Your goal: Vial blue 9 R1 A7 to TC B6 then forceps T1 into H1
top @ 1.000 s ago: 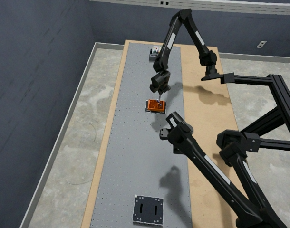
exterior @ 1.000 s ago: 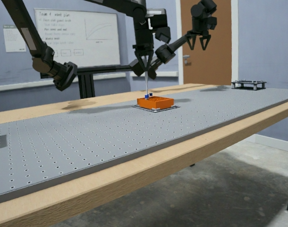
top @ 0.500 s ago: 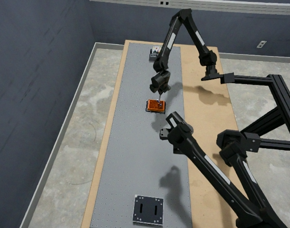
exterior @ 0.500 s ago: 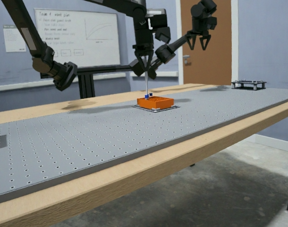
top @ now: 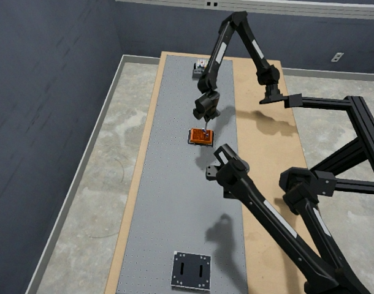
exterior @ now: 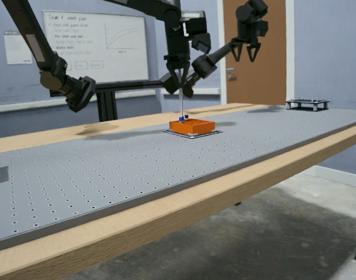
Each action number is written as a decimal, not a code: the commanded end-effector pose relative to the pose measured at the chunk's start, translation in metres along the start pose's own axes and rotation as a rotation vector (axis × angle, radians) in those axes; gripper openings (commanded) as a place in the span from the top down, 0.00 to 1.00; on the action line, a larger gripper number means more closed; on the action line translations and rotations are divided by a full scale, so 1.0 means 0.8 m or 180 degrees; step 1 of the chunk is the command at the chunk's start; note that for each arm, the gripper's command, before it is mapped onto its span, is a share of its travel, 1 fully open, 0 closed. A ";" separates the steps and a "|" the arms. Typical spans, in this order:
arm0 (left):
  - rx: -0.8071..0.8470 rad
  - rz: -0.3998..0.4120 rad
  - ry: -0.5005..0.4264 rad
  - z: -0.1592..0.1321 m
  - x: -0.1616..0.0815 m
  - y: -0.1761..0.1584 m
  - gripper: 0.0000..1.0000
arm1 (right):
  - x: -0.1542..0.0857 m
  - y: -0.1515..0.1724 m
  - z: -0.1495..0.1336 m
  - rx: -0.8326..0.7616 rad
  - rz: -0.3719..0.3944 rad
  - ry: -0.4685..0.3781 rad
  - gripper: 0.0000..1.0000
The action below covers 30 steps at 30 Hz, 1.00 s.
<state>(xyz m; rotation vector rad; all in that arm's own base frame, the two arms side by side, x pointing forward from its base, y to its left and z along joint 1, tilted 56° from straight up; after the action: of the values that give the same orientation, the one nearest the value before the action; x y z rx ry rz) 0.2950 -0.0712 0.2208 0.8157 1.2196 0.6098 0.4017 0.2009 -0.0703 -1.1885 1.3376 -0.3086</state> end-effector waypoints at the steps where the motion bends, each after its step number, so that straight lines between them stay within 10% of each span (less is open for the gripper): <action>1: -0.0047 -0.0007 -0.0020 0.006 -0.007 0.004 0.00 | 0.008 0.000 0.004 -0.0004 0.0006 0.0007 0.93; 30: -0.0047 -0.0007 -0.0020 0.006 -0.007 0.004 0.00 | -0.026 0.002 0.019 0.0038 0.0005 -0.0116 0.93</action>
<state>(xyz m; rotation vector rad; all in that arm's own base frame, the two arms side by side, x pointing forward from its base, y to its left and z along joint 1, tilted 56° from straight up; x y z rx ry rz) 0.2950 -0.0712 0.2208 0.8157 1.2196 0.6098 0.4015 0.2020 -0.0701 -1.1903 1.3366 -0.3070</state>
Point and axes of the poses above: on each arm, the point where the finger pads meet when closed, its own x axis out along the fingers, its own y axis across the jaws, z = x × y, the point moved 2 cm from there along -x, back along the fingers, and after that the axes turned 11 degrees about x, right-handed, at the moved point
